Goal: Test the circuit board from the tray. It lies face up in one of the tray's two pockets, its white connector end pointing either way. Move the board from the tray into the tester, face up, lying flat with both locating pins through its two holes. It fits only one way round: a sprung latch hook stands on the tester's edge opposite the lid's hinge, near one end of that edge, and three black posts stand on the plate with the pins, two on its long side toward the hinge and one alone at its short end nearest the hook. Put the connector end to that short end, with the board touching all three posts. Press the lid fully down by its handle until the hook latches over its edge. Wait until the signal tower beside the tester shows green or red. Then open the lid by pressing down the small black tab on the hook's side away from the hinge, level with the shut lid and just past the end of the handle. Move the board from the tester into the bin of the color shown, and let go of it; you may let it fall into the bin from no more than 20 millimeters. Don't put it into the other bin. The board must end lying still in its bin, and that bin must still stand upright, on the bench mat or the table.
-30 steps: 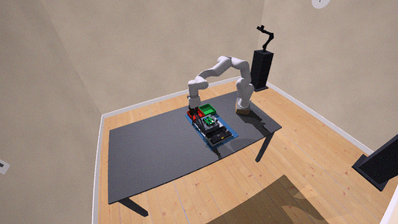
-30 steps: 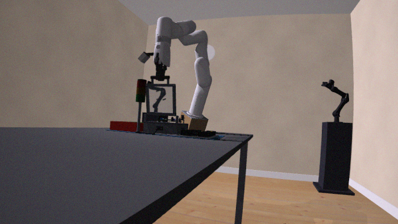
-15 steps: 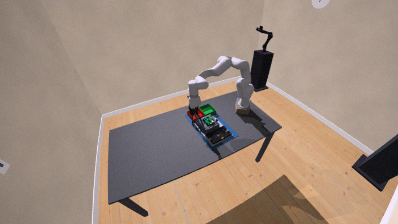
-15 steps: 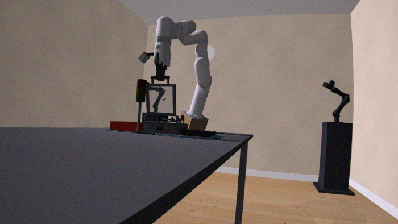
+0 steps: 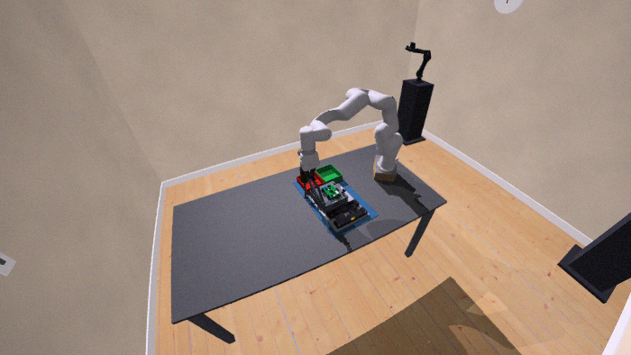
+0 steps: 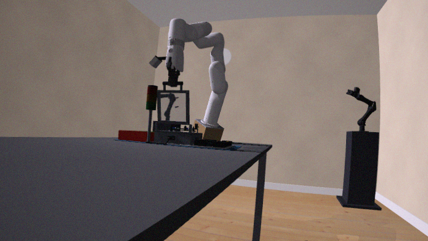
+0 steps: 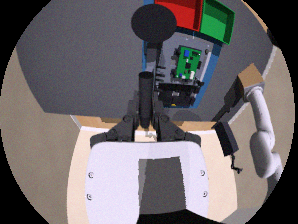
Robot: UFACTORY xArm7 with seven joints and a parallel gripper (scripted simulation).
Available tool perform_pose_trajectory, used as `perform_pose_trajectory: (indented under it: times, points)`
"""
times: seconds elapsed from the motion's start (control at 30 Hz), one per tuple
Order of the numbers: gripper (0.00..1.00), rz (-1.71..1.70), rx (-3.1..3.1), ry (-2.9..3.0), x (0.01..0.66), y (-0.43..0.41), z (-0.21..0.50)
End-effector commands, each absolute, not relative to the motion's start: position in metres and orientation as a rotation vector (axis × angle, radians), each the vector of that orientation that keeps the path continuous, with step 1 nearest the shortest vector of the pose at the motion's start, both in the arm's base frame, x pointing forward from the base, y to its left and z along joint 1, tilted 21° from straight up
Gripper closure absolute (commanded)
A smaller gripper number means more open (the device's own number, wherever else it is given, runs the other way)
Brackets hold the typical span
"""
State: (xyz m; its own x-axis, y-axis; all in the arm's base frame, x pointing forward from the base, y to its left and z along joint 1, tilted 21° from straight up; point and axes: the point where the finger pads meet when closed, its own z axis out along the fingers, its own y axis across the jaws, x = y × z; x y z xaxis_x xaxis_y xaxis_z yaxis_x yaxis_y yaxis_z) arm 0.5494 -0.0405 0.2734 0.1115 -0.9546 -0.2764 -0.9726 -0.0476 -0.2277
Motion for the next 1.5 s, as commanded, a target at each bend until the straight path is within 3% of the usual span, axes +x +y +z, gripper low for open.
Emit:
perform_pose_trajectory:
  times: [0.0,1.47]
  points:
    - [1.00,0.066,-2.041,1.881,0.547,-0.041,0.275]
    - [1.00,0.067,-2.042,1.882,0.490,-0.045,0.264]
